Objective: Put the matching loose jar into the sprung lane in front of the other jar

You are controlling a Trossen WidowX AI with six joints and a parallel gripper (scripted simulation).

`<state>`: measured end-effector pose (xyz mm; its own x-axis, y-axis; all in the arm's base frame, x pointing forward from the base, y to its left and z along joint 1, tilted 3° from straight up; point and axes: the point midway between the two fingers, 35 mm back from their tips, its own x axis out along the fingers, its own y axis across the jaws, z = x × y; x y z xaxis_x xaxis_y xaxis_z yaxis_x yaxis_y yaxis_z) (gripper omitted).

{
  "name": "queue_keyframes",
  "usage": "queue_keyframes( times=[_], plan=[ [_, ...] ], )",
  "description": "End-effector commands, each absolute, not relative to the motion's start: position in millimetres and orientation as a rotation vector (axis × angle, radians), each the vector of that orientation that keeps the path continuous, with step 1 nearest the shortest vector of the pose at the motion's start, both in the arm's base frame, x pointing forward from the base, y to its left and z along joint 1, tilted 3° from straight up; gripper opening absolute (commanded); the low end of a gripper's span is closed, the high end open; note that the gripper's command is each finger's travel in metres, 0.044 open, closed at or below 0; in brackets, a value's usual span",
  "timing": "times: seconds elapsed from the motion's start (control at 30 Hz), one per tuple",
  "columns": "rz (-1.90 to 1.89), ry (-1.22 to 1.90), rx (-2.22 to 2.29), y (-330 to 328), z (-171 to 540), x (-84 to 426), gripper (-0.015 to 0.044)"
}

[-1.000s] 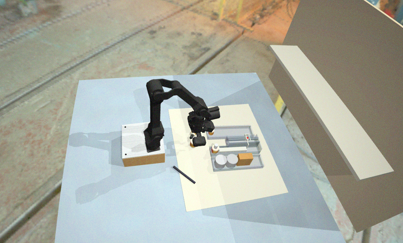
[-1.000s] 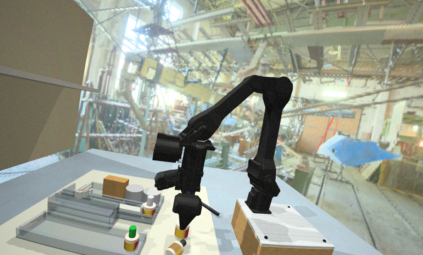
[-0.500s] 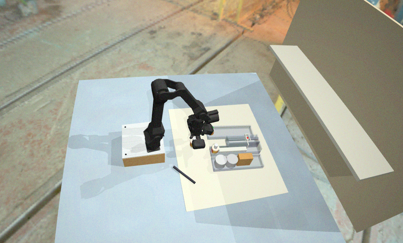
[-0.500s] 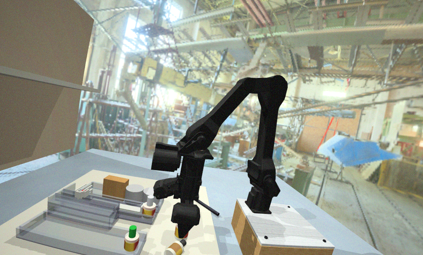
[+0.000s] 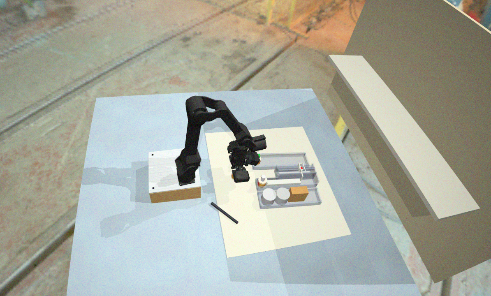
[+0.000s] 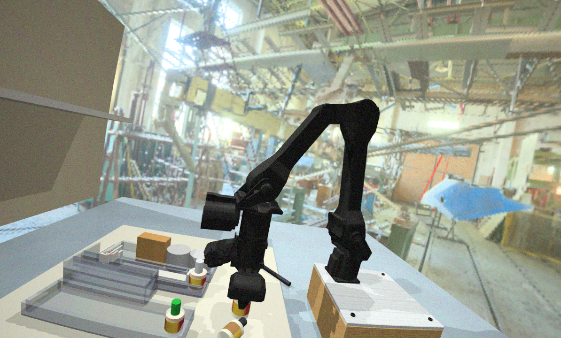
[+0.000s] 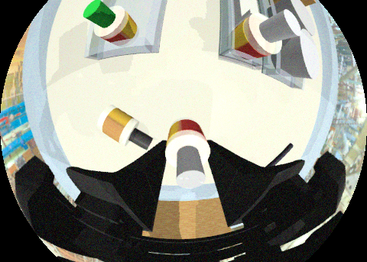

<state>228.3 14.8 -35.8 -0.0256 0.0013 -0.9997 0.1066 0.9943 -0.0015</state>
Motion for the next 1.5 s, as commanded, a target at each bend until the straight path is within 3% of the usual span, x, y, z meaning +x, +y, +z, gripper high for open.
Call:
queue_keyframes(
  times=[0.0,0.07,0.23,0.7,1.47],
  plan=[
    [-0.078,1.596,0.082,15.3,-36.3,228.1,0.0125],
    [-0.078,1.596,0.082,15.3,-36.3,228.1,0.0111],
    [-0.078,1.595,0.082,14.1,-19.8,231.7,0.0],
    [-0.078,1.595,0.081,6.8,70.8,227.7,0.0],
    [-0.139,1.588,0.135,-44.5,23.6,282.9,0.0]
  ],
)
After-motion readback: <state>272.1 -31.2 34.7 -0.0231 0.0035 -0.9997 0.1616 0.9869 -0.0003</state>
